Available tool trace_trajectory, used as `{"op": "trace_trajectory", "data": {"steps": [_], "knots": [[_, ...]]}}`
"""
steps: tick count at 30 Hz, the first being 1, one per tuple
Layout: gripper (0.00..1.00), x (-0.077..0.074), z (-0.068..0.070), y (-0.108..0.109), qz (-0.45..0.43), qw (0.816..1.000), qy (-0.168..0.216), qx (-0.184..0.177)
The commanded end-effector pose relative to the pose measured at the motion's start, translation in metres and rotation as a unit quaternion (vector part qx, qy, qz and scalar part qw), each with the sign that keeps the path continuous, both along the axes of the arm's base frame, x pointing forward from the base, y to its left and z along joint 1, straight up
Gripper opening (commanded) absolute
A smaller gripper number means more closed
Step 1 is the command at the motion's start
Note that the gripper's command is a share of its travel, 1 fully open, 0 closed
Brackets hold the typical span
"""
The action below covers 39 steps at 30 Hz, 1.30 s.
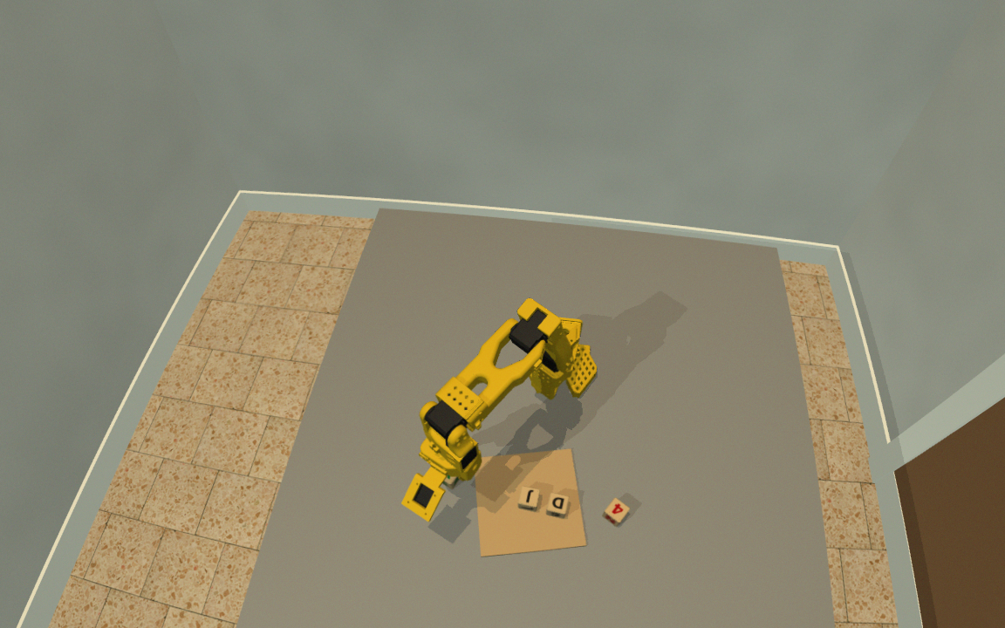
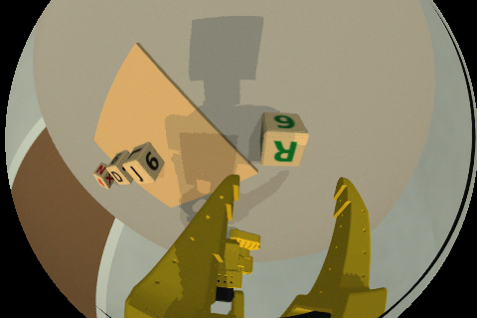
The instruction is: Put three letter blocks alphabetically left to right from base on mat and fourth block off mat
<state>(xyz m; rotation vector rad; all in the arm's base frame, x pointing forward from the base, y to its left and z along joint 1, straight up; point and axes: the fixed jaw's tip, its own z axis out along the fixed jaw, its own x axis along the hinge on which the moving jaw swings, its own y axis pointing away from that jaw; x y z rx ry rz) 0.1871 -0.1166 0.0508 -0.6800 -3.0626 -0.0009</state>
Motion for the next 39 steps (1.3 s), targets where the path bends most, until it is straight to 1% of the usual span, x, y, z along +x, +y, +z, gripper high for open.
{"op": "trace_trajectory", "data": {"steps": [1, 4, 19, 21, 29, 39], "knots": [[0.32, 0.005, 0.007, -0.004, -0.004, 0.999, -0.027, -0.018], [0.32, 0.005, 0.006, -0.004, -0.004, 0.999, -0.027, -0.018], [0.32, 0.007, -0.018, -0.005, -0.004, 0.999, -0.027, -0.018], [0.32, 0.007, -0.018, -0.005, -0.004, 0.999, -0.027, -0.018], [0.32, 0.006, -0.025, -0.005, -0.004, 0.999, -0.027, -0.018], [0.32, 0.006, -0.026, -0.005, -0.004, 0.999, -0.027, -0.018]]}}
